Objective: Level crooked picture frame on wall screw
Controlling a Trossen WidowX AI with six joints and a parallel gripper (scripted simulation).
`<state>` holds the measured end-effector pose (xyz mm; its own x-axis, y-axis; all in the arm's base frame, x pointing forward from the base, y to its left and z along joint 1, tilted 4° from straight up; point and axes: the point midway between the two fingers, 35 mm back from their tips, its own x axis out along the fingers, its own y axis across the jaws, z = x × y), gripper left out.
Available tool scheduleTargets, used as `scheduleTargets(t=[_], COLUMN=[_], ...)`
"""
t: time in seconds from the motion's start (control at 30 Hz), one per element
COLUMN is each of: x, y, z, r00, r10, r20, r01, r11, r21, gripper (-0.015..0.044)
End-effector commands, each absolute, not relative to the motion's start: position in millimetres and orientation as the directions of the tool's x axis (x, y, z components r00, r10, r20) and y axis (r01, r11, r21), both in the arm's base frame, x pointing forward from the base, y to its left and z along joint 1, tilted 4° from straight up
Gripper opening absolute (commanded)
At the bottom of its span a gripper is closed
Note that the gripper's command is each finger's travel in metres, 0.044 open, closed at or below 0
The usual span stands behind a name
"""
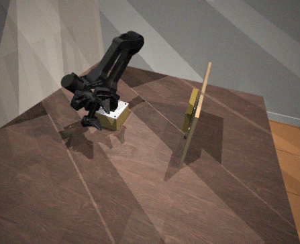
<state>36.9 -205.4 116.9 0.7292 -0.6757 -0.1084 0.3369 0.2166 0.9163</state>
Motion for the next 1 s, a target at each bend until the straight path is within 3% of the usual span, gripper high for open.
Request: scheduleTargets(t=[0.0,0.17,0.57,0.97], x=[38.0,66.6,149.8,222.4], y=[-205.6,-210.8,-200.1,-147.3], z=[116.8,114.6,127.1,165.0], r00=[0.731,0.768,0.823,0.887], r10=[-0.673,-0.611,-0.486,-0.398], r20=[-0.112,-0.191,-0.294,-0.233], r01=[0.338,0.368,0.415,0.323], r11=[0.215,0.178,0.162,0.176], r21=[0.916,0.912,0.895,0.930], gripper=[0.0374,0.0260,0.0260,0.0260])
